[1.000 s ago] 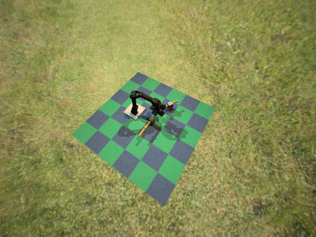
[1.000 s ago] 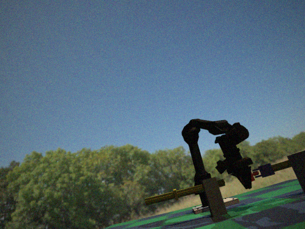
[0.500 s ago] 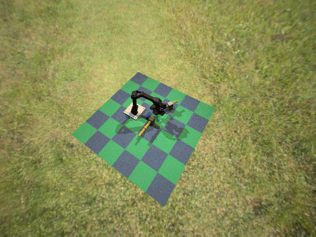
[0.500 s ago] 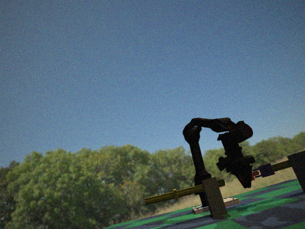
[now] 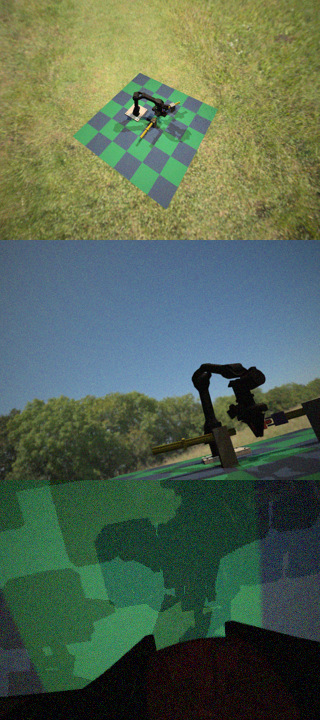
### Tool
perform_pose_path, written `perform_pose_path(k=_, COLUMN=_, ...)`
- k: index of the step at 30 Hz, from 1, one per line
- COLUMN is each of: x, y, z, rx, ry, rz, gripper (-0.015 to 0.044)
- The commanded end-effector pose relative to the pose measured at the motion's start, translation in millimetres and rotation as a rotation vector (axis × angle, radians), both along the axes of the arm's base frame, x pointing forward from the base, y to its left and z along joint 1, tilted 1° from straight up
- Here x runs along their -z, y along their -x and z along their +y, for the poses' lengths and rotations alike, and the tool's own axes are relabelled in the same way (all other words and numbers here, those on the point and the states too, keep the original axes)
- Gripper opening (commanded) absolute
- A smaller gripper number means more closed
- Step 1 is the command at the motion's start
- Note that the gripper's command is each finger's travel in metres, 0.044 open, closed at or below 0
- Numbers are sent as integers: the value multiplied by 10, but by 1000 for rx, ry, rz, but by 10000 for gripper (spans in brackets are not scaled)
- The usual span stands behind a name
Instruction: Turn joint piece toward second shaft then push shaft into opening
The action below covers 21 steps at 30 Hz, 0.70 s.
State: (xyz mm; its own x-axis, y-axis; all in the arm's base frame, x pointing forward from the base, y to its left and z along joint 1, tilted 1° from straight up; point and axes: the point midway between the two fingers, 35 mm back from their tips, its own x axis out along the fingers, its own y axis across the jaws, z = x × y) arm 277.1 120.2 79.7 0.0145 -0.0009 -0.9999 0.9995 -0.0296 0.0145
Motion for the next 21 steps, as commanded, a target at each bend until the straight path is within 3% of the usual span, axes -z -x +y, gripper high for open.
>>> perform_pose_path(k=1, x=0, y=-1, z=1, rx=1, ry=-1, rz=-1, gripper=147)
perform_pose_path(k=3, x=0, y=-1, z=1, rx=1, ry=-1, rz=-1, gripper=147)
perform_pose_path(k=14, x=0, y=-1, z=1, rx=1, ry=-1, rz=-1, gripper=436)
perform_pose_path(k=21, x=0, y=-1, z=1, rx=1, ry=-1, rz=-1, gripper=440)
